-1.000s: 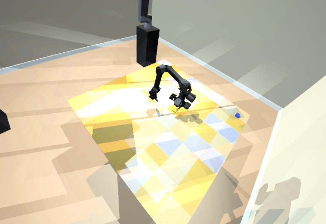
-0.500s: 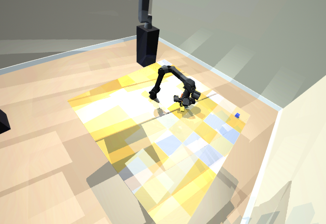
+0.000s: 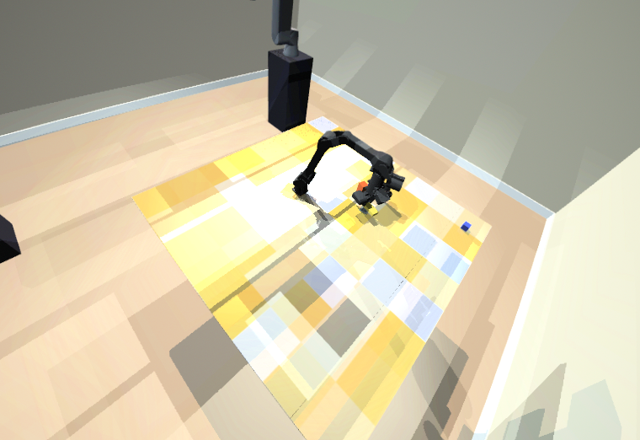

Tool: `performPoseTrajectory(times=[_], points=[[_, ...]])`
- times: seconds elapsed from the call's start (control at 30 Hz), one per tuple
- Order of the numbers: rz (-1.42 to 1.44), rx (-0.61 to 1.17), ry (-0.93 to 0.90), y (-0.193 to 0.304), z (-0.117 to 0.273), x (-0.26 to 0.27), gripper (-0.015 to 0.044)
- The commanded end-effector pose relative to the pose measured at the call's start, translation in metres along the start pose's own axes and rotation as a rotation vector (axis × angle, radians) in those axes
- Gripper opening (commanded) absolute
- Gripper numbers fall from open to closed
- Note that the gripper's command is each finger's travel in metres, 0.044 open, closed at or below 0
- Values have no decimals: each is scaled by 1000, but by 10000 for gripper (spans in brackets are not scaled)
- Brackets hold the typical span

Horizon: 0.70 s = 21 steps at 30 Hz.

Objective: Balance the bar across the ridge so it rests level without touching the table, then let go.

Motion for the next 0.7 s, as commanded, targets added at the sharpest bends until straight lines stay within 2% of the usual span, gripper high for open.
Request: performPoseTrajectory(times=[0.0, 0.37, 0.67], points=[[113, -4, -4, -4, 2, 12, 0], [385, -6, -8, -13, 1, 52, 0], [405, -6, -8, -14, -6, 58, 0]])
Point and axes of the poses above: the point midway between the two fingers, 35 mm back from their tips, its own z axis back along the fingers, its own x axis across the jaws, y = z × x, the point moved 3 cm from there along z, back along the fingers, and after that the axes turned 15 degrees about z, right-handed, at the moved point
